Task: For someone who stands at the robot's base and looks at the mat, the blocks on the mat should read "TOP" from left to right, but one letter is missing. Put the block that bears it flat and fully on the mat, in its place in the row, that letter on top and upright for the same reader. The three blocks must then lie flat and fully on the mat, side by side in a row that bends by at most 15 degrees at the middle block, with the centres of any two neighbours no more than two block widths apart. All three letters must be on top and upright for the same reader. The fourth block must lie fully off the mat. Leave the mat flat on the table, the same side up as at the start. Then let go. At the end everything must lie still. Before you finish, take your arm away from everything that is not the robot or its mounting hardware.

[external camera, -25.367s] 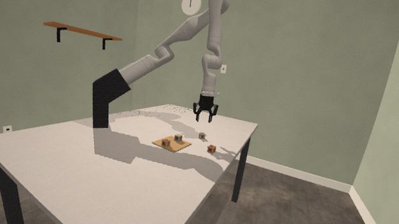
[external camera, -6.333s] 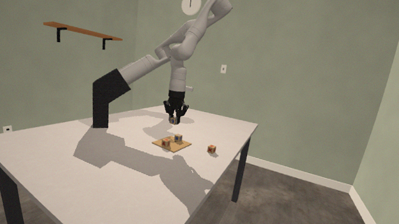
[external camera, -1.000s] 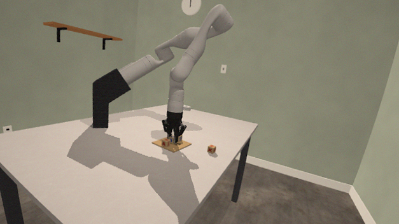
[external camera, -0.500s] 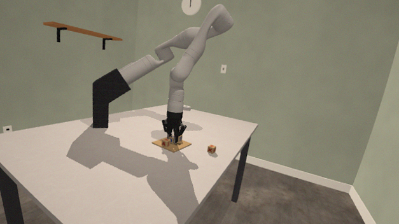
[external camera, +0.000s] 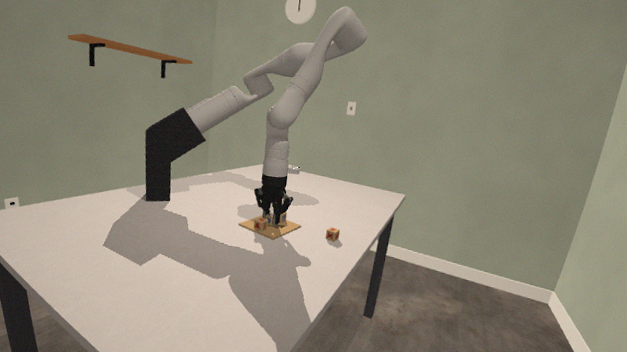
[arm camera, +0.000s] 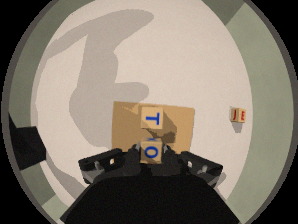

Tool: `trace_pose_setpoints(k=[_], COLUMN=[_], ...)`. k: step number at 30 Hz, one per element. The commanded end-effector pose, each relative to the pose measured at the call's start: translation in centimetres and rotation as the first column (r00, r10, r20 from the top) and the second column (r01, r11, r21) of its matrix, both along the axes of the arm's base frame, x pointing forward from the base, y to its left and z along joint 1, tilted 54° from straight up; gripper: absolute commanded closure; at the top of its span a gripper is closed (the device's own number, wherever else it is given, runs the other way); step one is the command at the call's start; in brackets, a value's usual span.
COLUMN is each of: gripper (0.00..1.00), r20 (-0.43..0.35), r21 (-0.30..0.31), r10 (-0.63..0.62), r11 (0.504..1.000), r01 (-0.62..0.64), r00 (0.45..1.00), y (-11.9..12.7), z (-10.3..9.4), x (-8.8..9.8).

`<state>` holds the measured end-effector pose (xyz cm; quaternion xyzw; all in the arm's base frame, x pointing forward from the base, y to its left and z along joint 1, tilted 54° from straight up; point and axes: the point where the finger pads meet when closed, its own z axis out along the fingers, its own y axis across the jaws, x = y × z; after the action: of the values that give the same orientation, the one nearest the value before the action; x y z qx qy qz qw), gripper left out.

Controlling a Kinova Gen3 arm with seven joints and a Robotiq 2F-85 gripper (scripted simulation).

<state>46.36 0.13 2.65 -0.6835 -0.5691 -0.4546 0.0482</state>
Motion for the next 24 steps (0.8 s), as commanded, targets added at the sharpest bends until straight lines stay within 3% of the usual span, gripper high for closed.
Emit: trace_pose_setpoints(k=[1, 24], gripper=[0.74, 0.74], r20=[-0.01, -0.014], r21=[0.002, 0.006], r10=[-0.01, -0.014], r11=[1.0, 1.0], r01=[0.01, 0.014], r00=[1.0, 1.0], y=[-0.36, -0.36], z=[-0.26, -0.34], x=[-0.04, -0.14])
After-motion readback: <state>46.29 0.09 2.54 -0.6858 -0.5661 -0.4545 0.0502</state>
